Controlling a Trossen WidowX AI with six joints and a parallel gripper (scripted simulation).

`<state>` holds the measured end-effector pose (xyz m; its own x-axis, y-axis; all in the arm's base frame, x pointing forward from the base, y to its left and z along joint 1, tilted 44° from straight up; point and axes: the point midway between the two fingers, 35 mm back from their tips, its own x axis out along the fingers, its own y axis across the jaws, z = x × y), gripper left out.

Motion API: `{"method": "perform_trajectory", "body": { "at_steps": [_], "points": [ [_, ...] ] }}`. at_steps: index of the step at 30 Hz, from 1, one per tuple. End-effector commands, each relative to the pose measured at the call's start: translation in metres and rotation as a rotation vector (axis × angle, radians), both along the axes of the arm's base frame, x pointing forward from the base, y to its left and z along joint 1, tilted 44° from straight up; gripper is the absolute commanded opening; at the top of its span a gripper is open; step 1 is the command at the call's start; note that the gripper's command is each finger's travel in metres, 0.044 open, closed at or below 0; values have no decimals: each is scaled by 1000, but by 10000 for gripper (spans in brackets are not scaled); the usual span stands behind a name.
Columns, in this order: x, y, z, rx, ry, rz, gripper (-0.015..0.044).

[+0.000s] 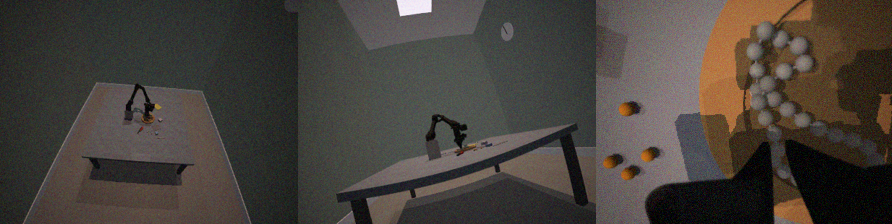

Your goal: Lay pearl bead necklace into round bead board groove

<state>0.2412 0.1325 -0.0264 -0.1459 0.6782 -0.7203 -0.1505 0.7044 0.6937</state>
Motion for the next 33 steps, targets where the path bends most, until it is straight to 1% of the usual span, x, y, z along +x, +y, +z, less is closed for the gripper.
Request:
{"method": "perform_trajectory", "body": {
  "at_steps": [1,24,33],
  "points": [
    [0,0,0,0,-1,0,0],
    [0,-5,4,1,12,-5,0],
    [-2,2,10,1,12,-5,0]
  ]
}}
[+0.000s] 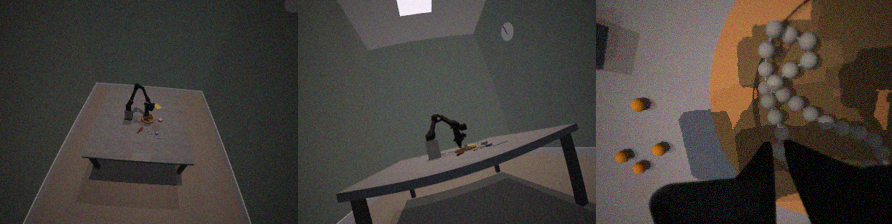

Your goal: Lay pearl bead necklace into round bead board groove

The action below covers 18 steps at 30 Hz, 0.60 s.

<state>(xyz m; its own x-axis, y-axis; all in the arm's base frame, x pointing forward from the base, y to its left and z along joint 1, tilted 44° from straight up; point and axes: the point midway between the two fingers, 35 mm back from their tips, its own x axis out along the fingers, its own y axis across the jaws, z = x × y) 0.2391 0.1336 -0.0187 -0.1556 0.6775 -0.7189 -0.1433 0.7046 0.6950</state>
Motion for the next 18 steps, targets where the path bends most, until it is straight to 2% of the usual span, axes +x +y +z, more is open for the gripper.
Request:
{"method": "perform_trajectory", "body": {
  "at_steps": [1,6,18],
  "points": [
    [0,1,3,2,0,-7,0],
    [-1,5,-2,2,1,-7,0],
    [0,2,0,-1,0,-5,315]
  ]
}}
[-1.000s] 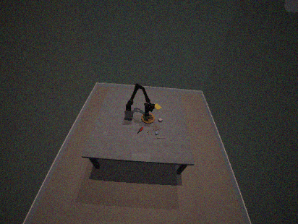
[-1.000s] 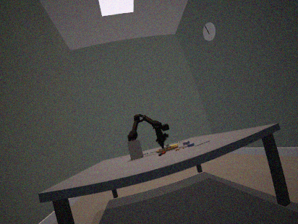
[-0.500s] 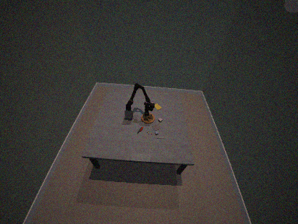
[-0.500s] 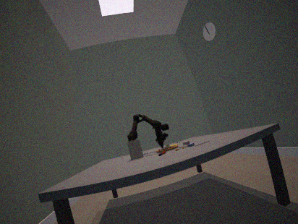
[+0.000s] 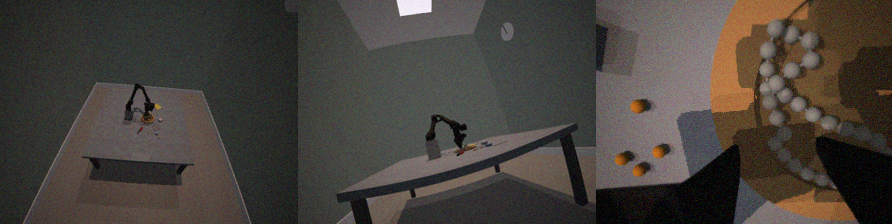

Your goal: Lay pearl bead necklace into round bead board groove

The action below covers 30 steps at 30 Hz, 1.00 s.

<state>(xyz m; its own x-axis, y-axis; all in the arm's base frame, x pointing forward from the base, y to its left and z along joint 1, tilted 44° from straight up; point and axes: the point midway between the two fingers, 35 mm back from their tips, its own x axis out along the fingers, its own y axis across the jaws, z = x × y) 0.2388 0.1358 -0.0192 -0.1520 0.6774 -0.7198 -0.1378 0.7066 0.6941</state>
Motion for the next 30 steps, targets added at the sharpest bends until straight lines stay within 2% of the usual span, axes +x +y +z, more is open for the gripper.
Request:
{"method": "perform_trajectory", "body": {
  "at_steps": [1,5,24,30],
  "points": [
    [0,0,1,1,-1,2,341],
    [-1,-1,0,-1,7,-3,440],
    [0,-3,2,4,-1,0,440],
    [13,-23,19,-10,50,-55,282]
  ]
}}
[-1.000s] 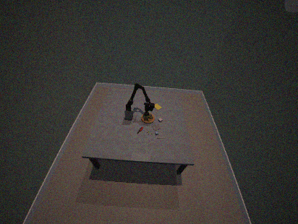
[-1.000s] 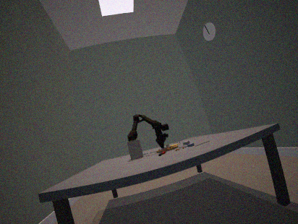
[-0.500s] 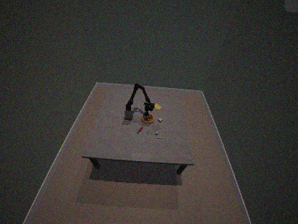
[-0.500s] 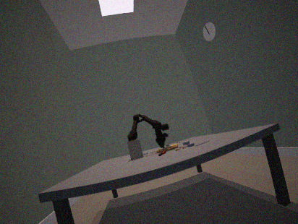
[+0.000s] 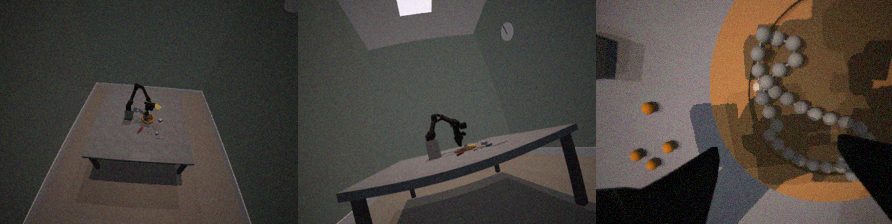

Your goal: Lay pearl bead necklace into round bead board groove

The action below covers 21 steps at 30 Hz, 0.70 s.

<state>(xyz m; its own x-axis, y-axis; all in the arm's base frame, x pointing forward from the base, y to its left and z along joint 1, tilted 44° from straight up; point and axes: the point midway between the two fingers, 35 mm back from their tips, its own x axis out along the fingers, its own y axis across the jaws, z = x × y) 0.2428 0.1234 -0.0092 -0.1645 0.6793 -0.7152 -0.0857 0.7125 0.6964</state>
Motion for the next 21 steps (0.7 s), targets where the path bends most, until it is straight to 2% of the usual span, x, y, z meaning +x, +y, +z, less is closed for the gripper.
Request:
{"method": "perform_trajectory", "body": {
  "at_steps": [1,6,21],
  "points": [
    [11,-13,11,-8,10,-31,256],
    [10,-10,7,-8,12,-33,125],
    [9,1,-4,-7,3,-33,120]
  ]
}}
